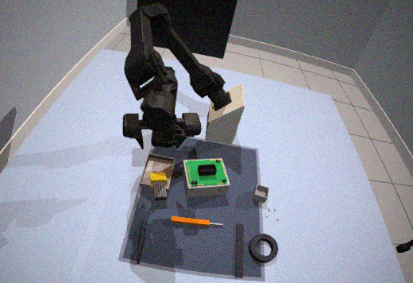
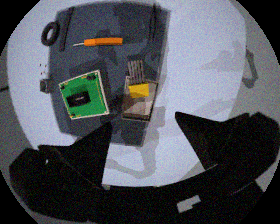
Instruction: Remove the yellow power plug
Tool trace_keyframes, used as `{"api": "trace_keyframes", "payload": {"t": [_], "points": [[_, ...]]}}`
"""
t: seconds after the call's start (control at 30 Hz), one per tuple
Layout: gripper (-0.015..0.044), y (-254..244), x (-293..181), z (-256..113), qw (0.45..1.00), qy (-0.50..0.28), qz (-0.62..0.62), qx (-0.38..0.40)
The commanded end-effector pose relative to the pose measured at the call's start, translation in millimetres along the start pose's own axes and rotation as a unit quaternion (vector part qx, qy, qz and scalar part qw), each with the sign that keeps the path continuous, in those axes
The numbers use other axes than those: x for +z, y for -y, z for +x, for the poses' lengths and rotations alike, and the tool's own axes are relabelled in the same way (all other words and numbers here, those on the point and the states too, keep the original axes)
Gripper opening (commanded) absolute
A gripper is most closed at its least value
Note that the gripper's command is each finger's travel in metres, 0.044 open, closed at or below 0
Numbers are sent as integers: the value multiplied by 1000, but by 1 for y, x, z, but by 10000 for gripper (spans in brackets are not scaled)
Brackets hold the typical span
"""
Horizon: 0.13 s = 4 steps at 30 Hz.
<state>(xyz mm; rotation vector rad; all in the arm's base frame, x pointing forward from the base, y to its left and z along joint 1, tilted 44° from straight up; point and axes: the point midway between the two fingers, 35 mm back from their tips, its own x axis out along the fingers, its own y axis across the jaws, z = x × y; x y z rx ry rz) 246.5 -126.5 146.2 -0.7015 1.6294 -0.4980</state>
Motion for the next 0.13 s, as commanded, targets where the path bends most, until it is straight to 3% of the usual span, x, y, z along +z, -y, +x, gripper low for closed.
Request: {"api": "trace_keyframes", "payload": {"t": [0.0,0.1], "points": [[440,2,-4,-9,1000,-4,5,-2],[440,2,-4,-9,1000,-4,5,-2]]}}
